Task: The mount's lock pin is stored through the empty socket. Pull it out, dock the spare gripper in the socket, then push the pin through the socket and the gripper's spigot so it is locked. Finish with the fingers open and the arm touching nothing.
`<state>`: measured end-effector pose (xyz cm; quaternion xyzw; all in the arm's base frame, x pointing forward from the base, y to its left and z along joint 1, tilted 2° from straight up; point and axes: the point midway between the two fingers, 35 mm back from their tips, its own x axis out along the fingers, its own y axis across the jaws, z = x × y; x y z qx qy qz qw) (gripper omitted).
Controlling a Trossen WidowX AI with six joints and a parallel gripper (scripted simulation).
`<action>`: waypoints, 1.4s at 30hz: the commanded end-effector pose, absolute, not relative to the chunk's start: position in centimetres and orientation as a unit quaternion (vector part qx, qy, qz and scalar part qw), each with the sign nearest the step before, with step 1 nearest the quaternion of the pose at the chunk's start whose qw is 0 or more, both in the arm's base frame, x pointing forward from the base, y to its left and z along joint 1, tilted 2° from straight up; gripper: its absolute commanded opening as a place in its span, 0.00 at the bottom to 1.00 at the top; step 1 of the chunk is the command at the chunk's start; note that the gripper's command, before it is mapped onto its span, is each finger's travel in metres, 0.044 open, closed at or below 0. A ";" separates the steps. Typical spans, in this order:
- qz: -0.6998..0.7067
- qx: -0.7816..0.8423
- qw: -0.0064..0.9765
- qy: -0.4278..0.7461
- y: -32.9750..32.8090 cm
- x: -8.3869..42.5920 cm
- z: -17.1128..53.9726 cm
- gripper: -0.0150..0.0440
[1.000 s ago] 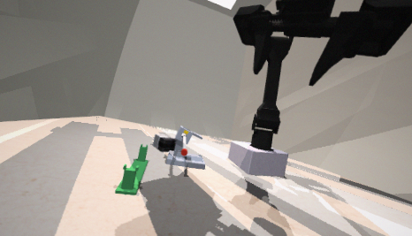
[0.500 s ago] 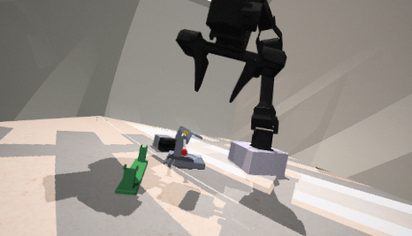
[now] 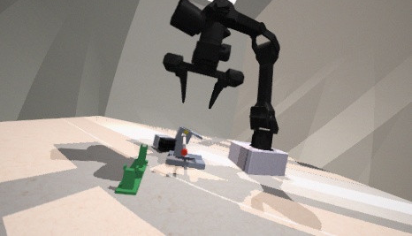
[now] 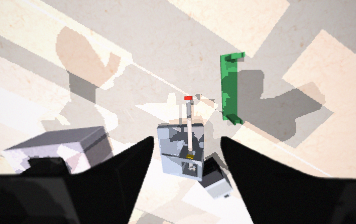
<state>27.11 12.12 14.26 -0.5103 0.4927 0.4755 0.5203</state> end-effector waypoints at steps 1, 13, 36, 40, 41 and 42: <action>0.490 -0.515 0.513 0.480 11.7 26.9 14.3 0.76; 0.490 -0.516 0.514 0.480 11.4 28.3 7.3 0.76; 0.490 -0.516 0.514 0.480 11.7 28.6 4.0 0.76; 0.490 -0.516 0.514 0.480 11.7 28.7 3.3 0.76; 0.490 -0.516 0.514 0.480 11.7 28.7 3.2 0.76; 0.490 -0.516 0.513 0.480 11.7 28.7 3.0 0.76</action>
